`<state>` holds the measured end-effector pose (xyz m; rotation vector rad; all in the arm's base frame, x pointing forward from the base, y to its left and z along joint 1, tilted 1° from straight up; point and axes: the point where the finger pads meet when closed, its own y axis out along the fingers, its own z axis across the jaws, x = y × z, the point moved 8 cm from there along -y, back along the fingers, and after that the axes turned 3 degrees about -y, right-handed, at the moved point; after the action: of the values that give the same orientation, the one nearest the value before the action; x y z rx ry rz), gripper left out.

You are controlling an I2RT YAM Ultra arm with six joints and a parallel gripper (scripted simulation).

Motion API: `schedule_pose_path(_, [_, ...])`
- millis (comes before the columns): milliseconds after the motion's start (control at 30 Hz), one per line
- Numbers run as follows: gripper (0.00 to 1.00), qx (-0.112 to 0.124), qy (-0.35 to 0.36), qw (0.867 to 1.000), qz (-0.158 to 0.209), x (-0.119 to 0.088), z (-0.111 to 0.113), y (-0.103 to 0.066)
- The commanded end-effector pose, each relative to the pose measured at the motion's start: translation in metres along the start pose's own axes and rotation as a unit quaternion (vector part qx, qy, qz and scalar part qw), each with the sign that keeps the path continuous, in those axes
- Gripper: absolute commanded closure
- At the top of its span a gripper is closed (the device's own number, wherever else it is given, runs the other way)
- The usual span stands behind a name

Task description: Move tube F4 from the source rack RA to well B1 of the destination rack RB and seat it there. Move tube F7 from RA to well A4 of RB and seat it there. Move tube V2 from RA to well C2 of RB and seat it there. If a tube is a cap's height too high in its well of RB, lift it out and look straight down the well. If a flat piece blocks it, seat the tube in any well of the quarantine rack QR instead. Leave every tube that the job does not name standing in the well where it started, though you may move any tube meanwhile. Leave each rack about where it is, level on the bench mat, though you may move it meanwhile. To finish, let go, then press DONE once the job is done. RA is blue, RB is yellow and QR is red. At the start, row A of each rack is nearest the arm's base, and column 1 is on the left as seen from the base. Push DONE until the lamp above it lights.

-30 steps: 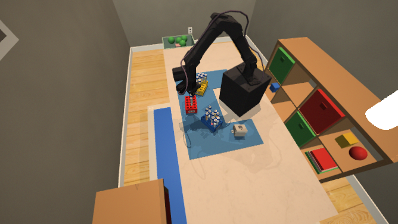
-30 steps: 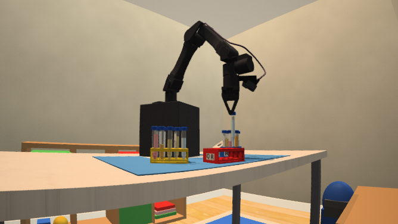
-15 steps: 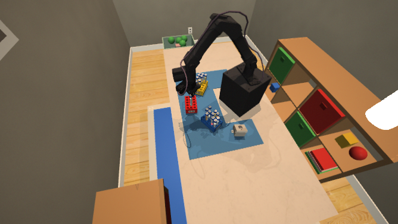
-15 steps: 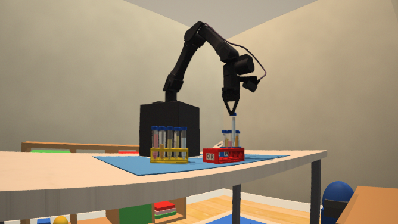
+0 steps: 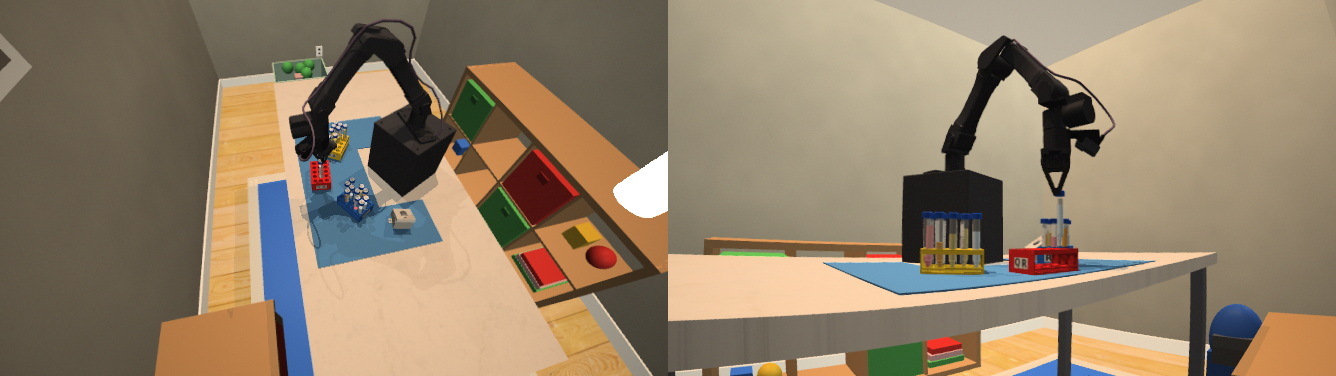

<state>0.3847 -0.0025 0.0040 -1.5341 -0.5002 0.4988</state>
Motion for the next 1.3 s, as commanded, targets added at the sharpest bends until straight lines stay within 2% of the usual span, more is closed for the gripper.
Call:
schedule_pose_path(0, [1.00,0.002,0.003,1.000,0.002,-0.005,-0.003,0.007])
schedule_pose_path(567, [1.00,0.005,0.003,1.000,0.006,-0.008,-0.001,0.014])
schedule_pose_path(667, [1.00,-0.001,0.004,1.000,-0.001,-0.003,-0.005,0.011])
schedule_pose_path(1267, [1.00,0.001,0.000,1.000,0.001,0.000,0.002,0.018])
